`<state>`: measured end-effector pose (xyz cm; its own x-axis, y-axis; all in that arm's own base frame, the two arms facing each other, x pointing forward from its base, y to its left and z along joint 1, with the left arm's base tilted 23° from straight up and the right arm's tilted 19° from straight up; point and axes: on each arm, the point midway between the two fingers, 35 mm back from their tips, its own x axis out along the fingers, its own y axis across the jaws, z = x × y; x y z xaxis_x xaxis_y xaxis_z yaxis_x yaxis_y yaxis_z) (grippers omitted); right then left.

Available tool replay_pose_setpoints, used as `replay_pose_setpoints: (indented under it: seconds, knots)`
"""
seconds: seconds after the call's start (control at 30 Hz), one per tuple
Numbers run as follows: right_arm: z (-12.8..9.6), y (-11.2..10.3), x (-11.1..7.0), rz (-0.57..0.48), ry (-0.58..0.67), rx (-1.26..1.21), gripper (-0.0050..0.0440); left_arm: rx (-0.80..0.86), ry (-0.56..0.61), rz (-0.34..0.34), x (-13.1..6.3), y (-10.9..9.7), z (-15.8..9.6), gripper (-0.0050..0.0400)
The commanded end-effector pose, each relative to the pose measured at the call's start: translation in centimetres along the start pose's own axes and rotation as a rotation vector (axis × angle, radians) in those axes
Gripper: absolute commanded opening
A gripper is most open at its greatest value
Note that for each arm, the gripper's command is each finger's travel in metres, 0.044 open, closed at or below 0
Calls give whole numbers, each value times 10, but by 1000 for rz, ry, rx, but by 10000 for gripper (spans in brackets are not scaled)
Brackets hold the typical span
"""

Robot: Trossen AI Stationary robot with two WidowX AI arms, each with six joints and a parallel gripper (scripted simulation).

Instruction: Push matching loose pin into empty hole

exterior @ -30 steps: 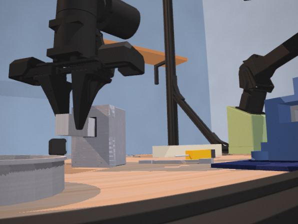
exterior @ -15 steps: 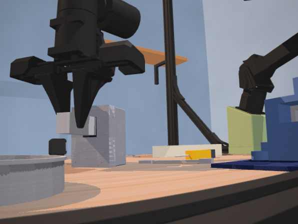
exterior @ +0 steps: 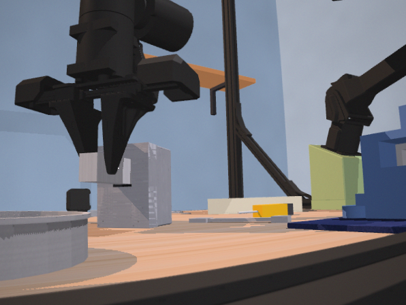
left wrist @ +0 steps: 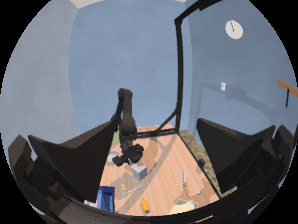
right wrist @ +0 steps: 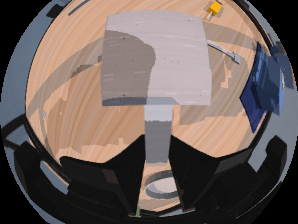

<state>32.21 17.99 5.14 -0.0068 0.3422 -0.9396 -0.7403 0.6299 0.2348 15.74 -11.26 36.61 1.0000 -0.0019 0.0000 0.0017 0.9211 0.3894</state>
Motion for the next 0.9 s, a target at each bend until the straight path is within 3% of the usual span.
replay_pose_setpoints:
  seconds: [0.0, 0.87]
  knots:
    - [0, -1, 1, 1, 0, 2, 0, 2, 1, 2, 0, 0, 0, 400]
    - [8, 0, 2, 1, -2, 0, 0, 2, 1, 2, 0, 0, 0, 400]
